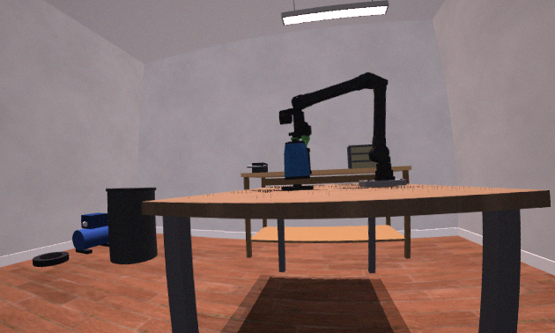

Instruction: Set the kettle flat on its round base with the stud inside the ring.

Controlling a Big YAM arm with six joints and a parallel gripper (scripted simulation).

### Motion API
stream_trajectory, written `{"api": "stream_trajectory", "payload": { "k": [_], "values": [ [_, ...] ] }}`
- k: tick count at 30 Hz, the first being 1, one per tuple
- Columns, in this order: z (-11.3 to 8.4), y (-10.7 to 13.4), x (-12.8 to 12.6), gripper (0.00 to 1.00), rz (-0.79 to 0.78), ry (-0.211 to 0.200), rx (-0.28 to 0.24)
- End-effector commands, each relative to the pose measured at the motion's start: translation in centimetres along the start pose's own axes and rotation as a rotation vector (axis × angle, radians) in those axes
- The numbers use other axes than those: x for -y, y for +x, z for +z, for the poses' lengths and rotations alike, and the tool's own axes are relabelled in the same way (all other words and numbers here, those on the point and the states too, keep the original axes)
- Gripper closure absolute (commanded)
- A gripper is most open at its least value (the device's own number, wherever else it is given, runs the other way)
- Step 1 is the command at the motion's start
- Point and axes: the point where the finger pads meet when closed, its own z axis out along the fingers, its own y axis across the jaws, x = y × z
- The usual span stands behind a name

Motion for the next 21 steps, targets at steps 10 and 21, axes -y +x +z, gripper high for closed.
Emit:
{"api": "stream_trajectory", "payload": {
  "k": [10,21],
  "values": [
    [-2.66,1.44,-0.11,1.0,0.011,-0.072,-0.032],
    [-2.77,1.55,-0.15,1.0,0.015,-0.074,-0.033]
  ]
}}
